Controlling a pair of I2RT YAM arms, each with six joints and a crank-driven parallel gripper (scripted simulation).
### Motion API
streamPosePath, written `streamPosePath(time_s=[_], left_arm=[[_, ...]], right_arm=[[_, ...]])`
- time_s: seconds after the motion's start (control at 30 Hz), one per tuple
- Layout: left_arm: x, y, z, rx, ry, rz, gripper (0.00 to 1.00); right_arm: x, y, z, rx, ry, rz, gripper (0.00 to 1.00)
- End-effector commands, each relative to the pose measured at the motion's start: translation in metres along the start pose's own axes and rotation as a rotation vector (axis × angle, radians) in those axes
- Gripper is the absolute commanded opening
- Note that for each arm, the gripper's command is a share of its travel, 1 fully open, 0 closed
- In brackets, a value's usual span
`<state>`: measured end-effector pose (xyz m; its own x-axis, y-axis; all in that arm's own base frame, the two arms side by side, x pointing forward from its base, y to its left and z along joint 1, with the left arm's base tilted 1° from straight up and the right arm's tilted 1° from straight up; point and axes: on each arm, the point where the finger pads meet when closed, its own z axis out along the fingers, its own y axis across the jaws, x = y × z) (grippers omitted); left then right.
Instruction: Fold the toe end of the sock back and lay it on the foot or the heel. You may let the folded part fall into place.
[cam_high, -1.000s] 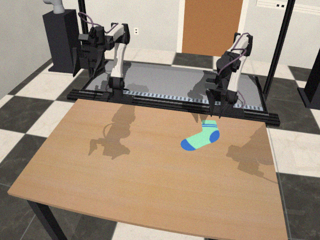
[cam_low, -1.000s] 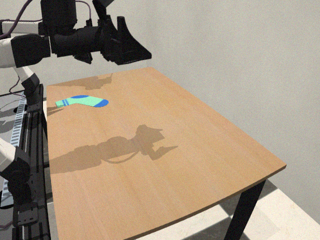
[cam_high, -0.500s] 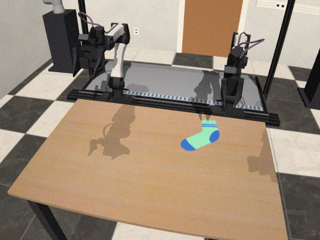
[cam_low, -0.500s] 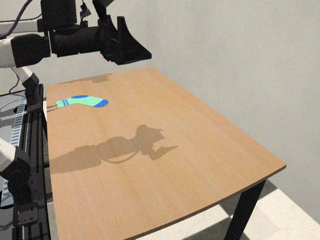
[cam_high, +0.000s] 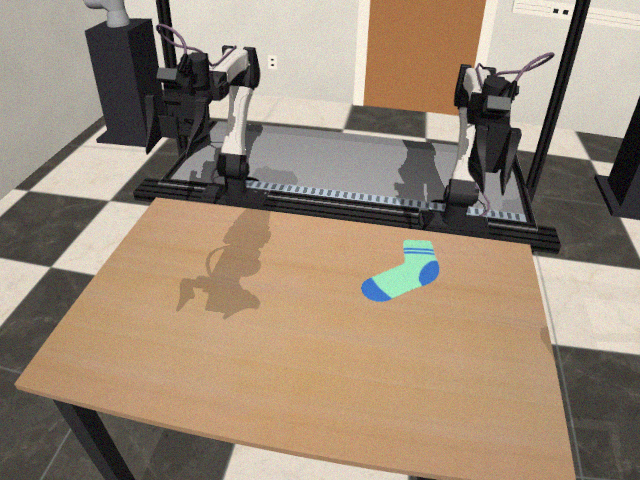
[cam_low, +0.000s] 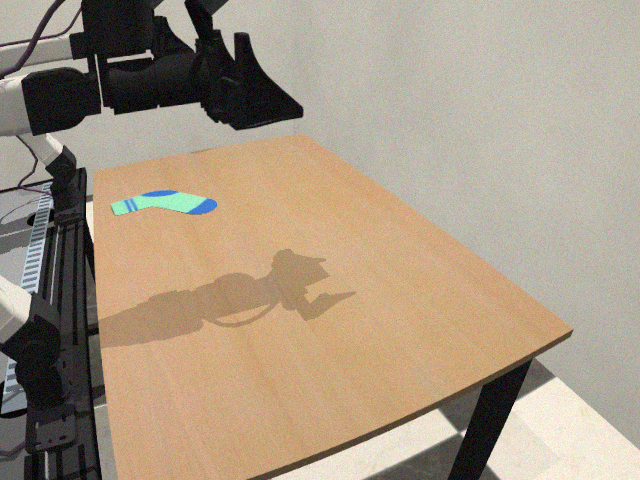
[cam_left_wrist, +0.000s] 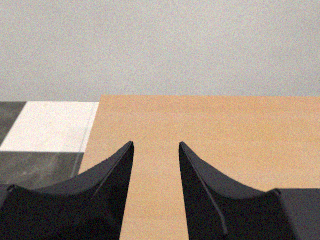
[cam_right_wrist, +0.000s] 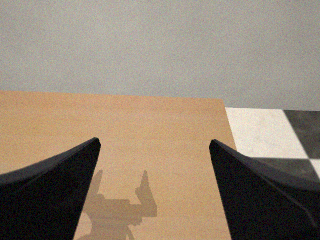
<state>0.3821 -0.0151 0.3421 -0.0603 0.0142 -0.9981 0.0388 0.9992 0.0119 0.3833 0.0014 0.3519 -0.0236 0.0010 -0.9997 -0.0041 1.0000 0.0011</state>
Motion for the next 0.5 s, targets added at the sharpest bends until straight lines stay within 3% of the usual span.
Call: streamPosePath(time_s=[0.0,0.13,0.27,0.47], left_arm=[[-0.048,0.014,0.001,-0.028,-0.141,-0.025,0.4],[-0.034,0.016,0.005,-0.033,-0.099,-0.024,0.4],[-0.053,0.012,-0.007,-0.027,-0.149,-0.012,0.4],[-0.039,0.018,-0.007,-0.047,-0.122,-0.01,0.4]], right_arm=[[-0.01,-0.001,-0.001,0.004,-0.028,-0.001,1.0],[-0.01,-0.001,-0.001,0.004,-0.028,-0.001,1.0],[-0.01,-0.001,-0.001,0.004,-0.028,-0.001,1.0],[-0.01,-0.001,-0.001,0.004,-0.028,-0.001,1.0]])
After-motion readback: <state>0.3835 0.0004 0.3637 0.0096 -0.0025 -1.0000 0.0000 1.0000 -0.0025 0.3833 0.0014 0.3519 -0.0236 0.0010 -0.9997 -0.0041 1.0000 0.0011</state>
